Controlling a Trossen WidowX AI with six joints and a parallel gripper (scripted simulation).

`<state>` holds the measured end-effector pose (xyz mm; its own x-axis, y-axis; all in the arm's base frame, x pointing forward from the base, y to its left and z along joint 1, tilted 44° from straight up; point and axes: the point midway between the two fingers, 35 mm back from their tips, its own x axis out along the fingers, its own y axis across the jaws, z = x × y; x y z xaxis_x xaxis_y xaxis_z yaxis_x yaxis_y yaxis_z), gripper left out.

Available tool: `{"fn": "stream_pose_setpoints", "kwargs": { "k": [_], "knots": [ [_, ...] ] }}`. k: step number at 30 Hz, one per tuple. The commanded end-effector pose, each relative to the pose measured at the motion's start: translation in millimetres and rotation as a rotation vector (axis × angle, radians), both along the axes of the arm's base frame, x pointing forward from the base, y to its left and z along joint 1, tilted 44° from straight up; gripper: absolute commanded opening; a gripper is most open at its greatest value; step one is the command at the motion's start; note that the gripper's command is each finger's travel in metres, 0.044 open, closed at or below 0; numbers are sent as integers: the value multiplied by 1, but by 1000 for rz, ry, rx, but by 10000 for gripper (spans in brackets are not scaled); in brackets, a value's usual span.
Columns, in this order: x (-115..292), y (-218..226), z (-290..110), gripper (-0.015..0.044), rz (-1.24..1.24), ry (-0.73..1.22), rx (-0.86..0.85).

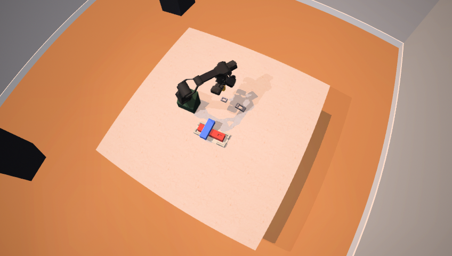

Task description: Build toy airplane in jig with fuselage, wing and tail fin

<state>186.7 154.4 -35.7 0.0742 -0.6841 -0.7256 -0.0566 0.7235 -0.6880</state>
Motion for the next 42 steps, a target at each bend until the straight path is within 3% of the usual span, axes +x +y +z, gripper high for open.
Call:
{"fn": "stream_pose_setpoints", "kwargs": {
  "k": [1,42],
  "knots": [
    [1,3,4,0,-6,-2,6],
    [76,-57,52,0,5,8,72]
  ]
}}
